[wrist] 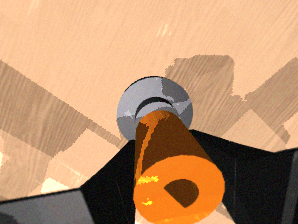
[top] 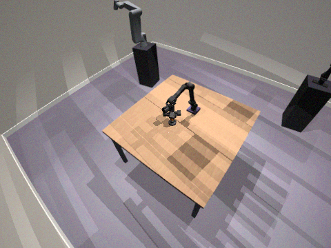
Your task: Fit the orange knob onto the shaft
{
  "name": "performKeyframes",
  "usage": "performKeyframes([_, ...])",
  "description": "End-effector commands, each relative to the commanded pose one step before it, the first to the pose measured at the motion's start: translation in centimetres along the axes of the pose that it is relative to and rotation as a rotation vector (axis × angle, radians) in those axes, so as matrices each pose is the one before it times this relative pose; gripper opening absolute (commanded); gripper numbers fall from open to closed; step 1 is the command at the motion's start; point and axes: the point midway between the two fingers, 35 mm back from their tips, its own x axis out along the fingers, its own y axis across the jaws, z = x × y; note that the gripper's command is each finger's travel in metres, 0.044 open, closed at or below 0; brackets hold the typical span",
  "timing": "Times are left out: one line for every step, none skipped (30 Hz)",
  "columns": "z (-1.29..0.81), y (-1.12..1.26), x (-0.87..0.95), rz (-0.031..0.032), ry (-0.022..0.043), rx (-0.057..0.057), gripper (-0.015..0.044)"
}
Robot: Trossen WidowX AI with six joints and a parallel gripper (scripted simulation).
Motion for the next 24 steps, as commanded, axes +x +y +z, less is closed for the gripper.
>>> performKeyframes([-0.048, 0.132, 0.067, 0.00177, -0.00208, -0.0036, 0.0])
performKeyframes([-0.011, 0.017, 0.0, 0.00001, 0.00001, 0.0, 0.0])
performKeyframes([-0.011, 0.017, 0.0, 0.00001, 0.00001, 0.0, 0.0])
performKeyframes([-0.011, 0.016, 0.0, 0.00001, 0.00001, 0.0, 0.0])
performKeyframes([-0.01, 0.016, 0.0, 0.00001, 0.00001, 0.0, 0.0])
performKeyframes([-0.008, 0.013, 0.0, 0.00001, 0.00001, 0.0, 0.0])
performKeyframes([0.0, 0.0, 0.0, 0.0, 0.0, 0.0, 0.0])
performKeyframes([0.0, 0.0, 0.0, 0.0, 0.0, 0.0, 0.0])
performKeyframes([0.0, 0.0, 0.0, 0.0, 0.0, 0.0, 0.0])
performKeyframes([0.0, 0.0, 0.0, 0.0, 0.0, 0.0, 0.0])
performKeyframes([0.0, 0.0, 0.0, 0.0, 0.0, 0.0, 0.0])
performKeyframes([0.022, -0.028, -0.123, -0.00002, -0.00002, 0.0, 0.0])
performKeyframes([0.027, -0.034, -0.115, -0.00002, -0.00002, 0.0, 0.0])
performKeyframes([0.02, -0.026, -0.069, -0.00002, -0.00002, 0.0, 0.0])
performKeyframes([0.013, -0.017, -0.061, -0.00001, -0.00001, 0.0, 0.0])
performKeyframes([-0.016, 0.022, -0.106, 0.00002, 0.00001, 0.0, 0.0])
performKeyframes([-0.016, 0.022, -0.054, 0.00002, 0.00001, 0.0, 0.0])
performKeyframes([-0.001, 0.002, -0.004, 0.0, 0.0, -0.0088, 0.0])
performKeyframes([0.0, 0.0, -0.006, 0.0, 0.0, -0.0167, 0.0])
performKeyframes([0.003, -0.005, -0.008, 0.0, 0.0, -0.0283, 0.0])
performKeyframes([0.008, -0.013, -0.01, 0.0, 0.0, -0.0323, 0.0])
performKeyframes([0.015, -0.026, -0.011, -0.00001, -0.00001, -0.0387, 0.0])
performKeyframes([0.025, -0.048, -0.007, -0.00003, -0.00001, -0.0436, 0.0])
performKeyframes([0.03, -0.066, 0.007, -0.00004, -0.00002, -0.0308, 0.0])
